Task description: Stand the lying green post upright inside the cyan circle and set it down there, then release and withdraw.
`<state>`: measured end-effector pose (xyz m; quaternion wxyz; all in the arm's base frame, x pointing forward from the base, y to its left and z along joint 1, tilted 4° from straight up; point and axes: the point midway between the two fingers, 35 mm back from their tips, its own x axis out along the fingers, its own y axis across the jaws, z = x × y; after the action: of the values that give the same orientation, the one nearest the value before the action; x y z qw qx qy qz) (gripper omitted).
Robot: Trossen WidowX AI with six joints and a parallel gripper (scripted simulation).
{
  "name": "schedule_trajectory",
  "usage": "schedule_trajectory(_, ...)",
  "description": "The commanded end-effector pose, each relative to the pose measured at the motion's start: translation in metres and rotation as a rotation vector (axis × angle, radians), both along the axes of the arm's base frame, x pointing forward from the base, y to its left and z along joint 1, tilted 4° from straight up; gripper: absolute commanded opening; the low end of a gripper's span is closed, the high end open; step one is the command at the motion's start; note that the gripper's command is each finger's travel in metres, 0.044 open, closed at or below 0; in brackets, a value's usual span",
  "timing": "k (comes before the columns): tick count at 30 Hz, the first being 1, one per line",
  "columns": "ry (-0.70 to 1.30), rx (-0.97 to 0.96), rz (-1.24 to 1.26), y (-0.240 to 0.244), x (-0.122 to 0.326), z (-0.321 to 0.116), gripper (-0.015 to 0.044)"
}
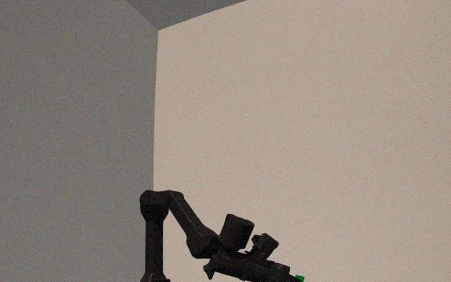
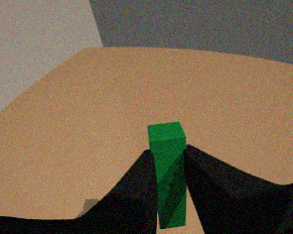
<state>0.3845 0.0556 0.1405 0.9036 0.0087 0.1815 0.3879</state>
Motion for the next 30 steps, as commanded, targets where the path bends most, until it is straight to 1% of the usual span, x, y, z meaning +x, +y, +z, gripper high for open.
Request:
schedule_trajectory(1, -0.016, 0.017, 0.006, -0.001, -0.003, 0.002, 0.0023)
schedule_trajectory(30, -0.131, 0.088, 0.054, -0.005, -0.030, 0.008, 0.0023)
